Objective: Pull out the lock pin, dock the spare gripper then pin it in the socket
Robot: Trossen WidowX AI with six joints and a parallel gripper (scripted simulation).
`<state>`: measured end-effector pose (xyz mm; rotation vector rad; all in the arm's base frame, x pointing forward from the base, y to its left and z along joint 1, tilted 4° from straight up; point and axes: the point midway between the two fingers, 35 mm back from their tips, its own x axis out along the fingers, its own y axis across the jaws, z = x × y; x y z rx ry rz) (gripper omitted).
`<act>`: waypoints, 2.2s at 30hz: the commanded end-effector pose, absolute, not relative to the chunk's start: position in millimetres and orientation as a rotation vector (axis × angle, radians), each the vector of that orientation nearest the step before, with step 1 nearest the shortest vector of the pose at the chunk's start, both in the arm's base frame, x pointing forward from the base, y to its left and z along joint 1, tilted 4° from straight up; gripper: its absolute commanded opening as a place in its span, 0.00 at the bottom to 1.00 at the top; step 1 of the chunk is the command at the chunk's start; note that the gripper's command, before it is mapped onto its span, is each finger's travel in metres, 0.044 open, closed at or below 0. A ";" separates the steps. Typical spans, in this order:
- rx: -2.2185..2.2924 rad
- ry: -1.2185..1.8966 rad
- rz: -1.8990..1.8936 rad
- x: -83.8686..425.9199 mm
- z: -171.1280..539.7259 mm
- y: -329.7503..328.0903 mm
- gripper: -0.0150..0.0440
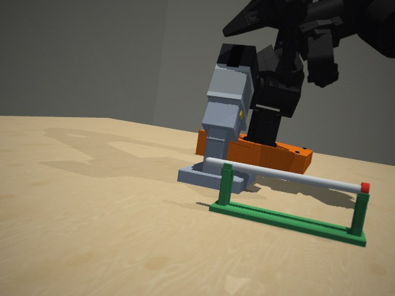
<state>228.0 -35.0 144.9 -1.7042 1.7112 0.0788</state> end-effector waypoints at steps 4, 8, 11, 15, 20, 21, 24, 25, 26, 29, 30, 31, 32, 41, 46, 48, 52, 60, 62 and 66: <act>-1.708 1.714 0.080 220.2 159.2 -35.6 1.00; -1.715 1.718 0.082 215.4 167.2 -36.4 1.00; -1.718 1.721 0.084 215.1 171.1 -37.1 1.00; -1.723 1.712 0.091 216.0 179.6 -39.7 1.00; -1.728 1.689 0.101 215.8 188.7 -41.8 1.00; -1.729 1.684 0.103 215.7 190.5 -42.2 1.00; -1.732 1.670 0.108 215.7 196.1 -43.4 1.00; -1.733 1.665 0.110 215.7 197.9 -43.8 1.00; -1.734 1.661 0.112 215.7 199.8 -44.2 1.00; -1.736 1.648 0.117 215.7 205.2 -45.4 1.00; -1.737 1.644 0.118 215.7 207.0 -45.8 1.00; -1.738 1.640 0.120 215.8 208.8 -46.2 1.00; -1.739 1.635 0.121 215.8 210.6 -46.6 1.00; -1.738 1.619 0.126 216.4 212.6 -44.9 0.96; -1.761 1.406 0.199 224.2 219.2 6.8 0.73; -1.764 1.309 0.242 223.7 222.5 31.9 0.64; -1.760 1.160 0.325 216.9 228.1 72.2 0.56; -1.713 1.256 0.424 237.8 223.9 80.6 0.56; -1.666 1.326 0.507 257.5 218.5 83.9 0.56; -1.550 1.421 0.675 301.8 202.8 83.6 0.56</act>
